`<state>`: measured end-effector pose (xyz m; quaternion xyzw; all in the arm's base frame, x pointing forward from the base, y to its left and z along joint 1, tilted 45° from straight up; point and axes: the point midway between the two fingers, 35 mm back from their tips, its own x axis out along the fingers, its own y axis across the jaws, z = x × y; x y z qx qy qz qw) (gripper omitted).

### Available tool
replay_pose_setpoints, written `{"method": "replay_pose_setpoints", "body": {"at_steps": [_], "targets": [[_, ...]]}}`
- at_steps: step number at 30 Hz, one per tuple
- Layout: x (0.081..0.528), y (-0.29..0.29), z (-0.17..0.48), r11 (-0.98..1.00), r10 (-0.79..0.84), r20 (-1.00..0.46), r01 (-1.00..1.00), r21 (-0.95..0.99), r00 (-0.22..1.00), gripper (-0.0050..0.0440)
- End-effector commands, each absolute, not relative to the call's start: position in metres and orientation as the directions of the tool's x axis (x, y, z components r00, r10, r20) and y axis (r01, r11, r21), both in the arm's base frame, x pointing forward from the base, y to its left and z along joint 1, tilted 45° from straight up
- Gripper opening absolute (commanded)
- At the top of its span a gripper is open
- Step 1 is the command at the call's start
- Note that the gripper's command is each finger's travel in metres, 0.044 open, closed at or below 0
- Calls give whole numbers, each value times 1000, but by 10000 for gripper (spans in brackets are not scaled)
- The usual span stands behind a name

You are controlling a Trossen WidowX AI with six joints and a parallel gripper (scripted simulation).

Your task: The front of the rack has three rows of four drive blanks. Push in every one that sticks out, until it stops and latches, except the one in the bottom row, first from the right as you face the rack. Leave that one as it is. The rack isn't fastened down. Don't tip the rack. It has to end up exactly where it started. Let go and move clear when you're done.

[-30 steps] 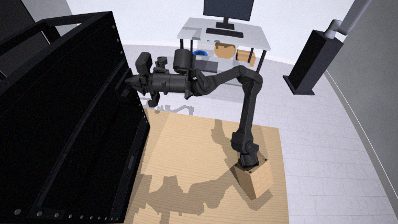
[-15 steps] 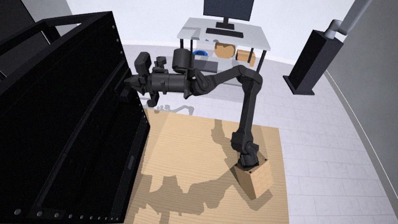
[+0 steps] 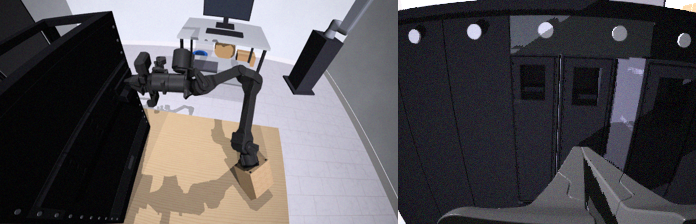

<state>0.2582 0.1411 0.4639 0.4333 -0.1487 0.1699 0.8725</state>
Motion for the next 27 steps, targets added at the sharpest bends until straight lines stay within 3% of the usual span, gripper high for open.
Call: {"method": "replay_pose_setpoints", "body": {"at_steps": [1, 27], "targets": [[256, 138, 476, 553, 160, 432, -443, 706, 888, 0], [258, 138, 479, 553, 160, 432, -443, 706, 888, 0]]}}
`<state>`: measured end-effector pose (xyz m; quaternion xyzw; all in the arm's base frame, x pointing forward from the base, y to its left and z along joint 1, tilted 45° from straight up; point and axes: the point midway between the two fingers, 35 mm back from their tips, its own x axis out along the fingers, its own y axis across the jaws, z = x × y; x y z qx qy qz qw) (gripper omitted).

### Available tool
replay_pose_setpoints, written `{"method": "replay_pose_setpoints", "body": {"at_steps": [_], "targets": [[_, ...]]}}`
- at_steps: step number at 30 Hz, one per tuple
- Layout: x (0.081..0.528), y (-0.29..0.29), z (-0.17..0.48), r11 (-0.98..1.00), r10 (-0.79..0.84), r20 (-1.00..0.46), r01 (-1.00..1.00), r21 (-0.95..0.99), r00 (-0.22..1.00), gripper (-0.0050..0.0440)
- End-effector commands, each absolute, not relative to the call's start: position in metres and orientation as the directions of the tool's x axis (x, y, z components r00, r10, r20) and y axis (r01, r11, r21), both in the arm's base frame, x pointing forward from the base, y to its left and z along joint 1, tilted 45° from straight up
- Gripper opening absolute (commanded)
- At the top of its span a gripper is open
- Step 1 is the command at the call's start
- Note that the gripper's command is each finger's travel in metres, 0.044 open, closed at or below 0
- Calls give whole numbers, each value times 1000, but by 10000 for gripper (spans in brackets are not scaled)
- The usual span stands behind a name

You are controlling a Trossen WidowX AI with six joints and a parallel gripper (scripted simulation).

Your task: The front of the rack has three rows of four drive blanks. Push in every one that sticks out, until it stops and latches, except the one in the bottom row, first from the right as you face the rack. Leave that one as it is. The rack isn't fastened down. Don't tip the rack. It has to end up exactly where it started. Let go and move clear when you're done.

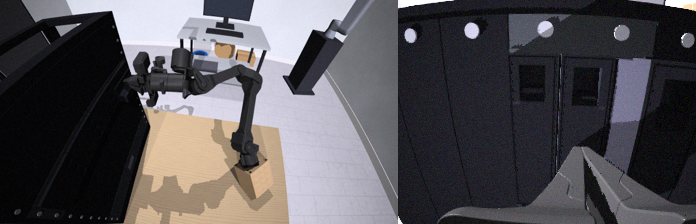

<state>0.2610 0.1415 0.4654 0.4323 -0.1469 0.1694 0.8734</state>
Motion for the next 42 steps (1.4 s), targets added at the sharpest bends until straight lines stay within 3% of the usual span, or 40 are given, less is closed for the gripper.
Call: {"method": "replay_pose_setpoints", "body": {"at_steps": [1, 42], "targets": [[258, 138, 479, 553, 160, 432, -443, 706, 888, 0], [261, 138, 483, 553, 160, 432, -443, 706, 888, 0]]}}
